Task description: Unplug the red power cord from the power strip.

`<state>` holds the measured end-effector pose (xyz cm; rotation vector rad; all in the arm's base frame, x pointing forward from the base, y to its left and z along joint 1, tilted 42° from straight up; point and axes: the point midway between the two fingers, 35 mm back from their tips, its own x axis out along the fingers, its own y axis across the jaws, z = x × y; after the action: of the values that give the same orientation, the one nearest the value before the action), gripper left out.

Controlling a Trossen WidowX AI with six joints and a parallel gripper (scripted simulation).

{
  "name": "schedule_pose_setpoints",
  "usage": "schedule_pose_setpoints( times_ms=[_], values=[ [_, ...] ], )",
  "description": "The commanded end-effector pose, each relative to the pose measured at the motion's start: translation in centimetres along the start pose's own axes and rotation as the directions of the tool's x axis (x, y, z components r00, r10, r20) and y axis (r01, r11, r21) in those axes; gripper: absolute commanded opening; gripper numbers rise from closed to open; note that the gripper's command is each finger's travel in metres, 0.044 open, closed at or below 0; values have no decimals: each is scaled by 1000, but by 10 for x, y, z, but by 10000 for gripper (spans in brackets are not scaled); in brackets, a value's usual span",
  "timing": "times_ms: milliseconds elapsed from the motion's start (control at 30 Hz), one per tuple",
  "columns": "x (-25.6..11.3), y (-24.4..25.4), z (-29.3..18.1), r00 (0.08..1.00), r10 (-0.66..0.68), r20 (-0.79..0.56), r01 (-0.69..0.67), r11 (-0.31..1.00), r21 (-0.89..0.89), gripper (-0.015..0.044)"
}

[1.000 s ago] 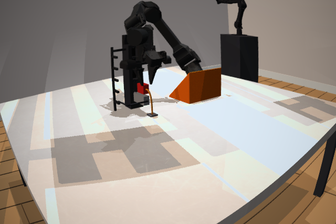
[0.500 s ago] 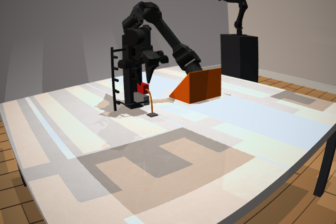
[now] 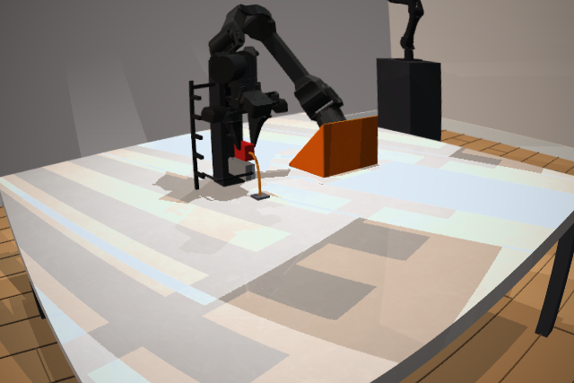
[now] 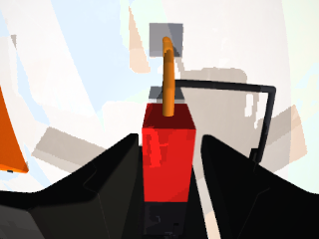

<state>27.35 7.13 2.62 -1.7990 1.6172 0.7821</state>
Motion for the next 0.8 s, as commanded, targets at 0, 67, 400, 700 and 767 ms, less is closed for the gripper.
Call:
schedule_pose_setpoints(
  times_ms=[0, 67, 400, 700, 767],
  values=[
    [0, 0, 0, 1000, 0, 0, 0, 1000, 0, 134],
    [0, 0, 0, 1000, 0, 0, 0, 1000, 0, 81],
    [0, 0, 0, 1000, 0, 0, 0, 1000, 0, 0],
    [-1, -1, 12, 1000, 0, 1, 0, 1000, -1, 0],
    [-1, -1, 15, 1000, 0, 2, 0, 1000, -2, 0]
  ],
)
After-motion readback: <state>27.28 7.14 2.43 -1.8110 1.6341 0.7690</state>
